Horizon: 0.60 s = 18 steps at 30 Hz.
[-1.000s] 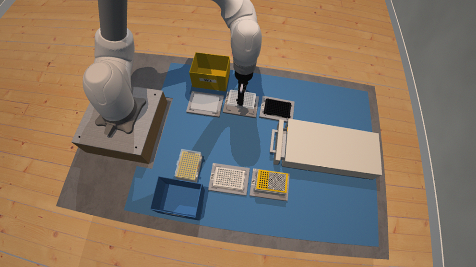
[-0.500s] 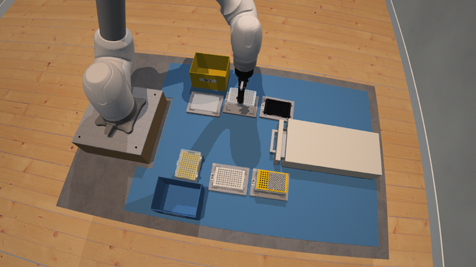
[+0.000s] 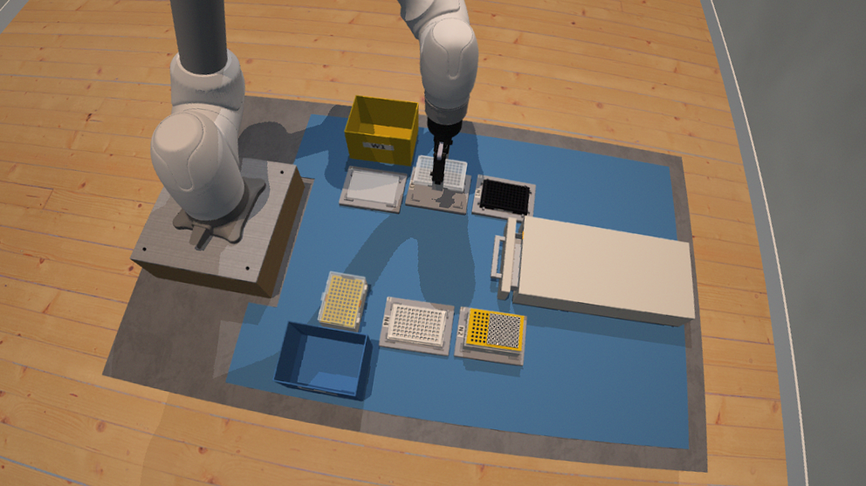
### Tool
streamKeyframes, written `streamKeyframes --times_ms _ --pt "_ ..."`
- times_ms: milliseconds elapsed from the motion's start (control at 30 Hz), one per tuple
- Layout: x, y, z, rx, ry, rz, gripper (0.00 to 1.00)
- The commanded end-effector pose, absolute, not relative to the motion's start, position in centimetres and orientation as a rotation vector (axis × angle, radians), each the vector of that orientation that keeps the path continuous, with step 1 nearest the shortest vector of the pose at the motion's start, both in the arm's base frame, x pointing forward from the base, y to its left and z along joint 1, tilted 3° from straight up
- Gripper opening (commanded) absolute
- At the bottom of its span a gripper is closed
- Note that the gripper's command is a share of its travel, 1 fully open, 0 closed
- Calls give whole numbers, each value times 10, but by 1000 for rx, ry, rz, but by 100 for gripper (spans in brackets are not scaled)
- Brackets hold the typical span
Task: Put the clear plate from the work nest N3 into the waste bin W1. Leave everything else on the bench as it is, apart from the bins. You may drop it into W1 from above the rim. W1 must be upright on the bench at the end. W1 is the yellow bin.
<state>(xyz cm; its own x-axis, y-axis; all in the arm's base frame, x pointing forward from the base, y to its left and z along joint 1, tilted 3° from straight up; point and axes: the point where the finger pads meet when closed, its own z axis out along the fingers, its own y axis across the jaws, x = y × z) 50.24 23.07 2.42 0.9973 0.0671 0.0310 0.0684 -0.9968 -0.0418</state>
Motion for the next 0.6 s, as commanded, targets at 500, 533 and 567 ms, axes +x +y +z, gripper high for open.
streamKeyframes --times_ms 500,533,567 --pt "502 230 45 -3096 -105 -46 10" --pt "502 230 45 -3096 -105 -46 10" --pt "502 230 47 -3096 -105 -46 10"
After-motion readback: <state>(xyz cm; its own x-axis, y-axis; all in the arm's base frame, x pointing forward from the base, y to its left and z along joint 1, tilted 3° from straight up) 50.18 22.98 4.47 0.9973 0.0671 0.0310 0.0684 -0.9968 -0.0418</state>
